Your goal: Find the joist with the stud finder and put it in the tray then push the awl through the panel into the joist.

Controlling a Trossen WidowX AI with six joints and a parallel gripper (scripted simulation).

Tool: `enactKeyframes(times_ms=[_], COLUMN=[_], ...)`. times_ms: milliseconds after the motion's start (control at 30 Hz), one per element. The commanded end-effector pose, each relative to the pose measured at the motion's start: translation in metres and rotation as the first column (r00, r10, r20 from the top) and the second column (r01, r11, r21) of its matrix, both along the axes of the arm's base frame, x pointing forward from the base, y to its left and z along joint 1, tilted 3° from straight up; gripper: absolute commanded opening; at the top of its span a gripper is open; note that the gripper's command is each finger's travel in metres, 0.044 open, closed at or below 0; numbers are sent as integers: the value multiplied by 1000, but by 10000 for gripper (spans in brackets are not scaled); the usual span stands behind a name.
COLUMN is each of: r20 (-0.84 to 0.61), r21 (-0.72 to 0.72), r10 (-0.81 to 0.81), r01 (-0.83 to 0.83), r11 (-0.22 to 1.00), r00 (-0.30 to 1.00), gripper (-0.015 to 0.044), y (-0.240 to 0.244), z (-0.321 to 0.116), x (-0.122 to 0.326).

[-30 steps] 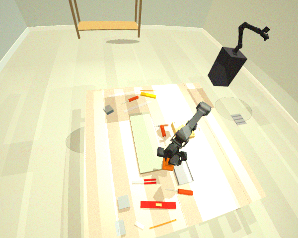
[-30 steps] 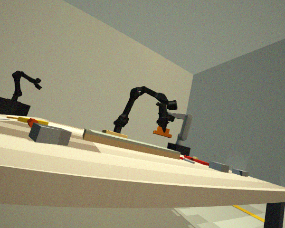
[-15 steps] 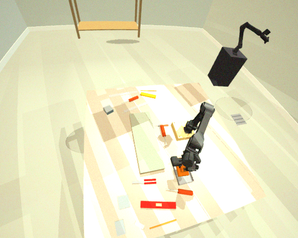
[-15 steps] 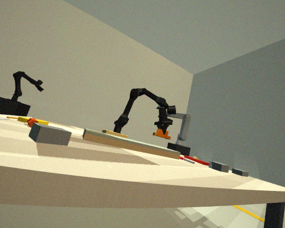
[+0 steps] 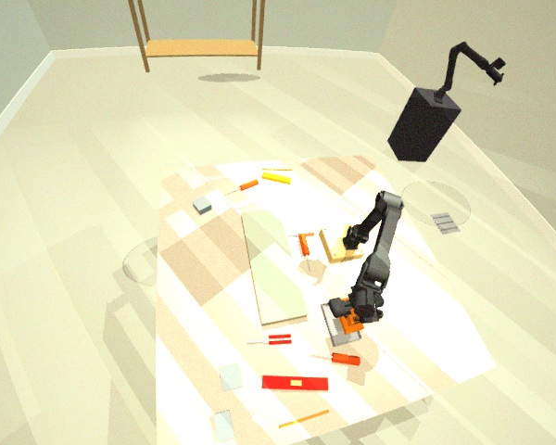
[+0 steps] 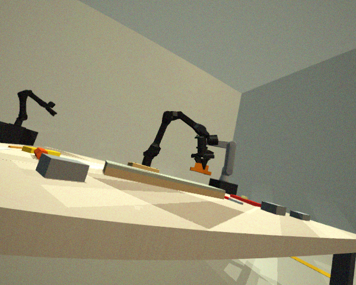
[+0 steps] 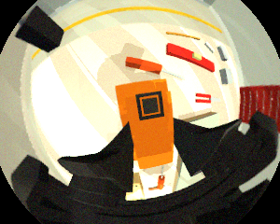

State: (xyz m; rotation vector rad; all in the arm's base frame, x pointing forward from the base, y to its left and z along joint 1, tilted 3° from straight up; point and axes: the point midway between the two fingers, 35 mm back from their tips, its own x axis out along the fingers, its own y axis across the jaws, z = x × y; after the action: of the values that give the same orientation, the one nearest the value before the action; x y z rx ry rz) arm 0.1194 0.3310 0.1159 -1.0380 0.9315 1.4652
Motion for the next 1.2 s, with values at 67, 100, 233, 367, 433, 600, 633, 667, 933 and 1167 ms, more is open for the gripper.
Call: enactKeyframes(times_ms=[67,100,233,367,433,600,633,667,933,1167], r20=[-5,-5,-5,-5,-5,-5,-5,-5,-5,-5], r21=[1,1,1,1,1,1,1,1,1,1], r10=[0,0,0,0,0,0,0,0,0,0], r01=[0,0,0,0,0,0,0,0,0,0], r11=[1000,1000,1000,1000,1000,1000,1000,1000,1000,1000], r00=[1000,1000,1000,1000,1000,1000,1000,1000,1000,1000], gripper=[0,0,0,0,0,0,0,0,0,0], y=[2,2,3,3,4,4,4,4,4,3], z=[-11,-13,-21,-28,-32,-41,-43,-45,-60,-72], x=[-1,-1,-1,-1,-1,-2,-2,-2,-3,-4])
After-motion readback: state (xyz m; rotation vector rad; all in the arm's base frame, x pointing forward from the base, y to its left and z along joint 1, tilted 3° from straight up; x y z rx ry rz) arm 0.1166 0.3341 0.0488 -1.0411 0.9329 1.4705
